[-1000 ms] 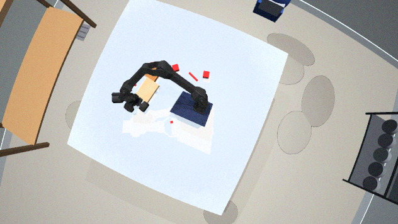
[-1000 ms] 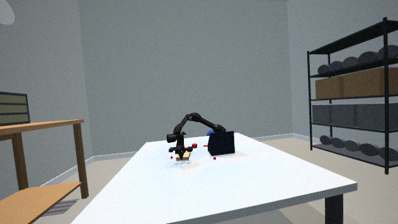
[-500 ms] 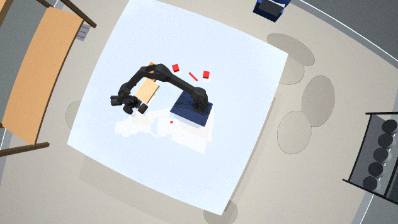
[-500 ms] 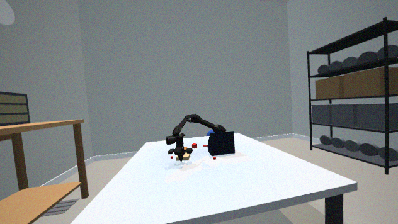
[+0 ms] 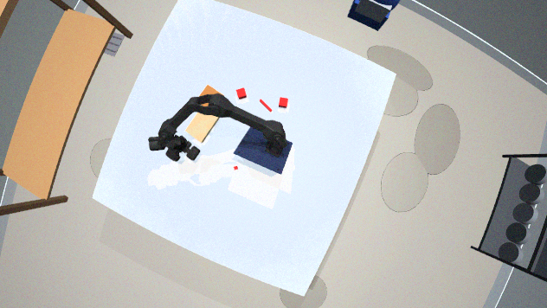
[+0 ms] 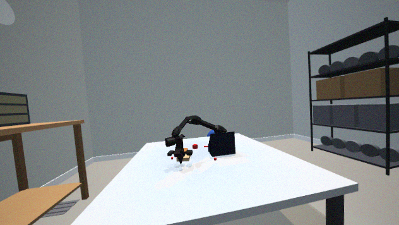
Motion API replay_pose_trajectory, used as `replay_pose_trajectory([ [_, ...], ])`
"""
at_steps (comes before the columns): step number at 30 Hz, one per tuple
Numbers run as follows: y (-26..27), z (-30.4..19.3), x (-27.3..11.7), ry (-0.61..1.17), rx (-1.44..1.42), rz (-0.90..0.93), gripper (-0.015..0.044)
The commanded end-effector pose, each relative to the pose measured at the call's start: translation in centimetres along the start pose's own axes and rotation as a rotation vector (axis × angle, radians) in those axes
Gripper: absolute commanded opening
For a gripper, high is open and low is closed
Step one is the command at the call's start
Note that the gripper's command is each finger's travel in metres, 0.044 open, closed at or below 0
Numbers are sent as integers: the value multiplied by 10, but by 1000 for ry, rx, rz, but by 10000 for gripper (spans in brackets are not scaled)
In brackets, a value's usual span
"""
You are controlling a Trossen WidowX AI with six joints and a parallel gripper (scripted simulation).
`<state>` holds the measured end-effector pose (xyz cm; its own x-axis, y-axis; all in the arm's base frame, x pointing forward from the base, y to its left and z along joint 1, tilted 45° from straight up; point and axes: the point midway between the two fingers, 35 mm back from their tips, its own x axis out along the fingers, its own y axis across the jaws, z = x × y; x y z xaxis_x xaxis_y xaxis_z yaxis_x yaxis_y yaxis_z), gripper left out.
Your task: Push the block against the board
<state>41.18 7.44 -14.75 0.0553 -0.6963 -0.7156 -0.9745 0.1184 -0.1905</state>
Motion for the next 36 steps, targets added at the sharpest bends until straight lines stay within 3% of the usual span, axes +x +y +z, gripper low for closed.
replay_pose_trajectory([
  [1, 0, 9, -3, -6, 4, -3, 0],
  [4, 0, 4, -3, -1, 0, -1, 0],
  [9, 1, 4, -58, -9, 4, -2, 0],
  [17, 0, 4, -55, -9, 20, -11, 0],
  [36, 23, -54, -60, -8, 674, -3, 0],
])
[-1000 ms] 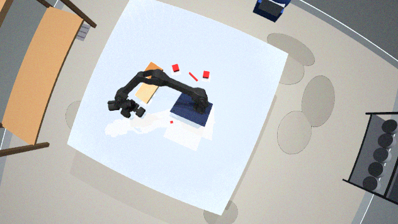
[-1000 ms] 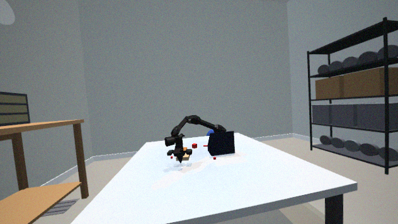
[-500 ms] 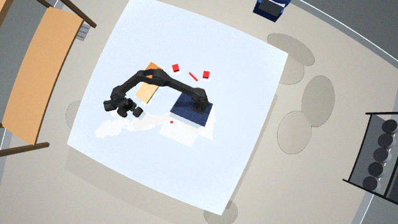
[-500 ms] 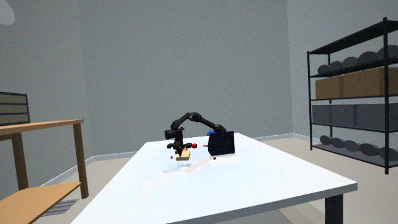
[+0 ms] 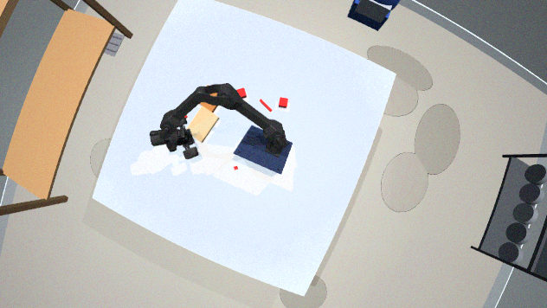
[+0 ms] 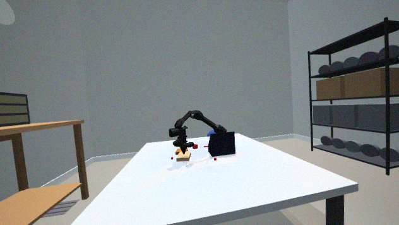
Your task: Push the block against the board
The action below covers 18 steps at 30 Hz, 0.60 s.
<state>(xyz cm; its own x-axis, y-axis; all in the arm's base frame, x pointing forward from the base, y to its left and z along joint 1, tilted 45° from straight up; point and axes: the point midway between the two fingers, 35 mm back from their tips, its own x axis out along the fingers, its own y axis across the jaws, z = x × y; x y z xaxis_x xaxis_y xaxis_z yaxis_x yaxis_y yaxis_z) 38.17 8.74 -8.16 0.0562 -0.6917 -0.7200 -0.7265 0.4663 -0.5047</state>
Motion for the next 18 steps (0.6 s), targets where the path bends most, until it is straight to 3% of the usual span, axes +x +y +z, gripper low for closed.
replay_pose_trajectory([
  [1, -2, -17, -2, -3, 172, -5, 0],
  [18, 2, -81, 0, 2, 761, -3, 0],
])
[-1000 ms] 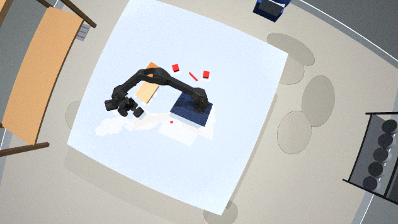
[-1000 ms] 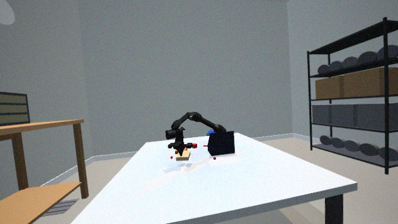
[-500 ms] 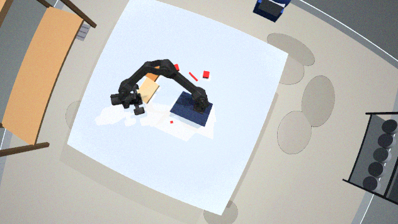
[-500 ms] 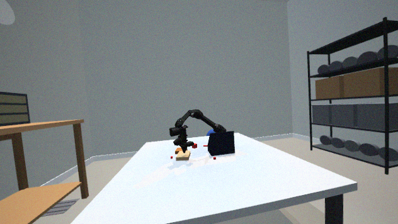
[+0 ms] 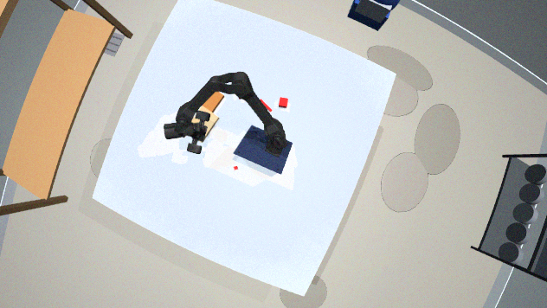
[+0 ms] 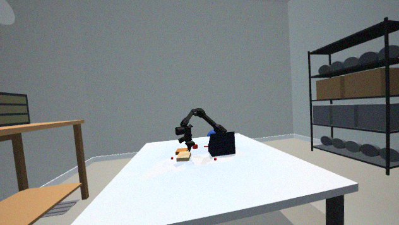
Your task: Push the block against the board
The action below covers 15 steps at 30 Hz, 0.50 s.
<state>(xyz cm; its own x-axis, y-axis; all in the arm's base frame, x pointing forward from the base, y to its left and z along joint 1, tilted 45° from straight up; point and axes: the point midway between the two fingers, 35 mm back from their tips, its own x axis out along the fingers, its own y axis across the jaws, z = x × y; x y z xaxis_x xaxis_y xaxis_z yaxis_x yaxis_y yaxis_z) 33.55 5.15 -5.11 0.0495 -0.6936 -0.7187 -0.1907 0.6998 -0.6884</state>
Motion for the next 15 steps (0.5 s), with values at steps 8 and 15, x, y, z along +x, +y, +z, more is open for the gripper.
replay_pose_trajectory([
  [8, -19, -36, 2, -3, 363, -3, 0],
  [15, -19, -36, 2, -3, 363, -3, 0],
])
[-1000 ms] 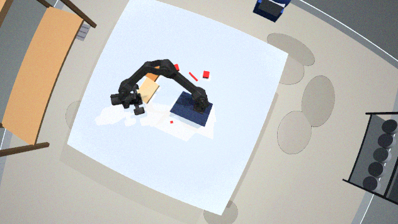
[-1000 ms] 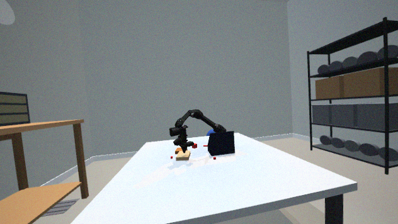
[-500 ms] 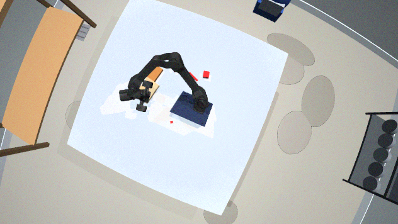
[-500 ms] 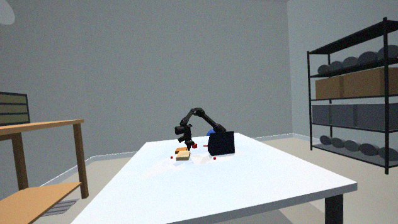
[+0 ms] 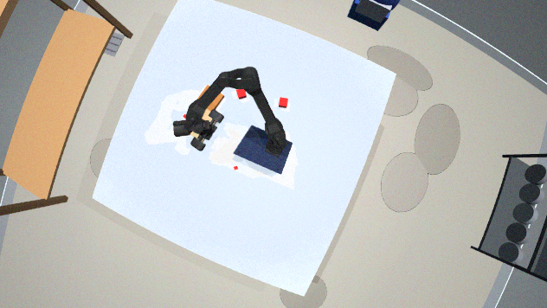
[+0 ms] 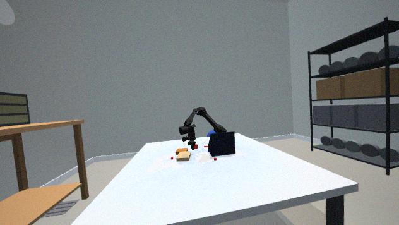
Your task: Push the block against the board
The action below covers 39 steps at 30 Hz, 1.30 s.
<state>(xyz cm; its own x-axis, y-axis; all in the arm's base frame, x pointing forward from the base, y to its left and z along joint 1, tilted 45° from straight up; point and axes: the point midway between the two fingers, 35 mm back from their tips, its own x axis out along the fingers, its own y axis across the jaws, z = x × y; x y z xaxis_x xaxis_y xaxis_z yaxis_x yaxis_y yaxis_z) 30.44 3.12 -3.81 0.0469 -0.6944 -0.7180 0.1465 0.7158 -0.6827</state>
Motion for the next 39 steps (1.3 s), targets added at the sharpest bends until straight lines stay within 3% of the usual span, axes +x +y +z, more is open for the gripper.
replay_pose_trajectory([
  [1, -2, 0, 2, -6, 24, 0, 0],
  [6, -3, 0, 55, -7, 24, -4, 0],
  [39, -2, 20, 54, -8, 25, -3, 0],
])
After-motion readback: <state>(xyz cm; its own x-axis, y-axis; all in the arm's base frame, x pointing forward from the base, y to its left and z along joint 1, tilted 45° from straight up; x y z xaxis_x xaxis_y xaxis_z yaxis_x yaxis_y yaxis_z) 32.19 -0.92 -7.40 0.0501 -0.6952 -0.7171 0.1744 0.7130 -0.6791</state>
